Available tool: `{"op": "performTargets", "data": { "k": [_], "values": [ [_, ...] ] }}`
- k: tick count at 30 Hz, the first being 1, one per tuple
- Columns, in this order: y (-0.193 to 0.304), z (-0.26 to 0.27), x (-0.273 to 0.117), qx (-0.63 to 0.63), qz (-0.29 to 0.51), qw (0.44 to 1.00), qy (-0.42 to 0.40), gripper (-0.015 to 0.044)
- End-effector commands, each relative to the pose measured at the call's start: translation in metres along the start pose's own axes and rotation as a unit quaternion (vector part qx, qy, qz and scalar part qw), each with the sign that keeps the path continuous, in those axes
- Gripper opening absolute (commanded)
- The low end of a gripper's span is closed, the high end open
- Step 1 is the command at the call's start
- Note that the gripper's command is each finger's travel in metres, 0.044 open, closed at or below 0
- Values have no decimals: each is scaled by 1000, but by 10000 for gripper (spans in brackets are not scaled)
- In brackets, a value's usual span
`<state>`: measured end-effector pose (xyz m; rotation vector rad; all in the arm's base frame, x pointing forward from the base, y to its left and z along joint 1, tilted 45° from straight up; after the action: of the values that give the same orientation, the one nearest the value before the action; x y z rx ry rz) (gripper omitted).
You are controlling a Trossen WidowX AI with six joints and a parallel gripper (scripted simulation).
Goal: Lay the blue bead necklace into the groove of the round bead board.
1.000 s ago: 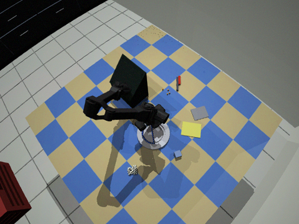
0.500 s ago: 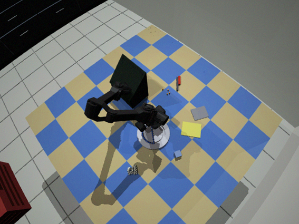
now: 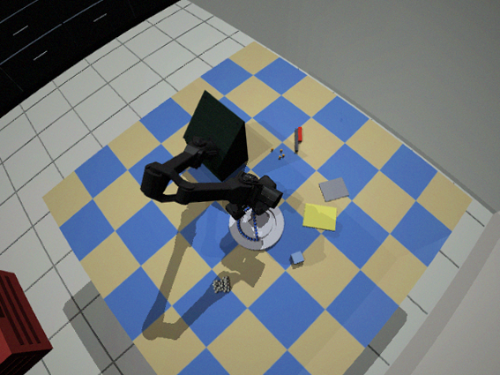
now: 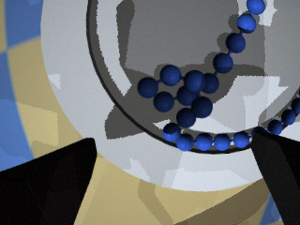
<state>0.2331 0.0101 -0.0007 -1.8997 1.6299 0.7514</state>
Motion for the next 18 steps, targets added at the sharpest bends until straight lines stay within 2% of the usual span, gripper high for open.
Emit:
{"op": "performTargets", "data": {
  "k": [1,18],
  "values": [
    [0,0,-1,1,0,1000,0,440],
    [0,0,-9,1,-1,1000,0,440]
  ]
}}
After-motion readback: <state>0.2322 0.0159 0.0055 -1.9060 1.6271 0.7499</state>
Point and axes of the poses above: the point midway between the two fingers, 35 mm back from their tips, its own x axis out along the fingers, its own z axis across the jaws, y = z × x, the point moved 6 cm from there along -x, back along the fingers, and after that the axes turned 2 degrees about -x, right-handed, at the moved point
